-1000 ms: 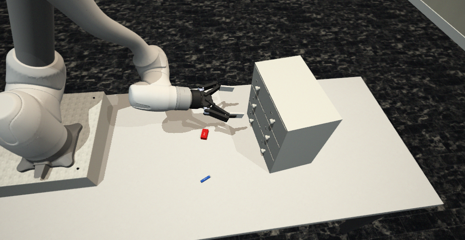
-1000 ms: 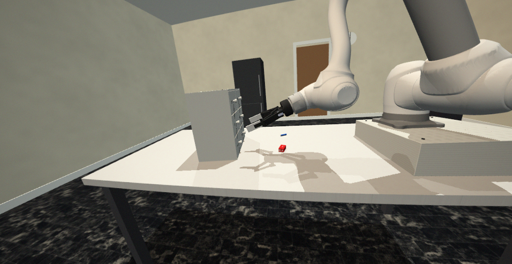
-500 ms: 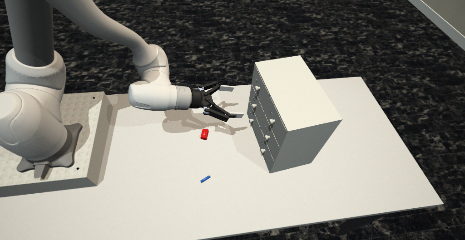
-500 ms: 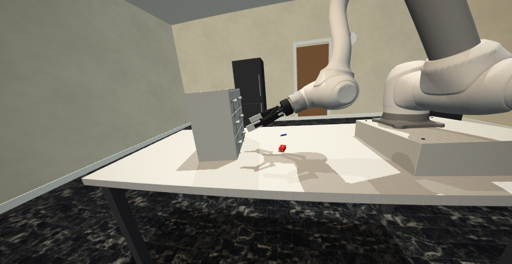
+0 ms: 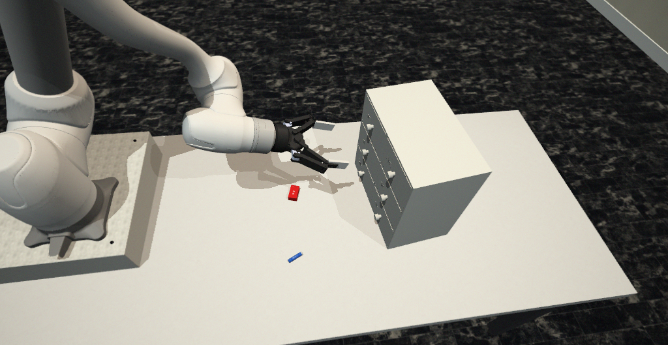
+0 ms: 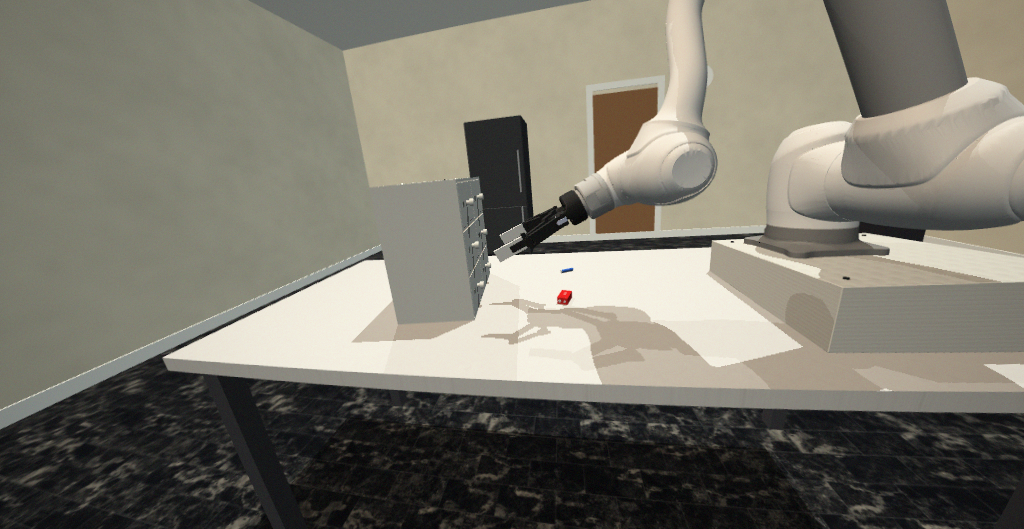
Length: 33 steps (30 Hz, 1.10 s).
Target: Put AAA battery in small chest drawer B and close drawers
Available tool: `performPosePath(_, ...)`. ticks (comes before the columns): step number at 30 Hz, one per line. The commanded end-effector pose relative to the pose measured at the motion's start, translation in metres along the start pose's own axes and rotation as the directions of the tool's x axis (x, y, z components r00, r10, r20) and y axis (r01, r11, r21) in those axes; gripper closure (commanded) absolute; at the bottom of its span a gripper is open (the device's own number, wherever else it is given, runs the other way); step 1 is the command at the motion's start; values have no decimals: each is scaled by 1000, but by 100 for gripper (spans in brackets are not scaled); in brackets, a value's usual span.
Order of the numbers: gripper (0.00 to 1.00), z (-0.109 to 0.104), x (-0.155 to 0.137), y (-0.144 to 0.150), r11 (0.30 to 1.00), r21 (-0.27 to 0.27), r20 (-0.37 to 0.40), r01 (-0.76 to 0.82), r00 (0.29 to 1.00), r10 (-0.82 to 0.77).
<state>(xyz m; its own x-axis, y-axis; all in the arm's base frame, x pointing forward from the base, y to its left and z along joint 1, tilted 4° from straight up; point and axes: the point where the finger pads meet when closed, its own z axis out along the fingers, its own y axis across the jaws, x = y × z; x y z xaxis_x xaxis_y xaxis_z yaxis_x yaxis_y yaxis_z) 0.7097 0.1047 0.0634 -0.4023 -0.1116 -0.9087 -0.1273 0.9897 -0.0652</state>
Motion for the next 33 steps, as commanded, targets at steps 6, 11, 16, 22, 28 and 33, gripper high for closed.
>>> performPosePath(6,0,-10,-4,0,1000,0,-92,0,996,0)
performPosePath(11,0,-16,-6,0,1000,0,-148,0,989,0)
performPosePath(16,0,-23,-9,0,1000,0,-213,0,977,0)
performPosePath(22,0,-36,-13,-1,1000,2,-320,1,947,0)
performPosePath(28,0,-41,-15,-2,1000,5,-364,2,931,0)
performPosePath(33,0,-42,-15,-3,1000,10,-379,4,925,0)
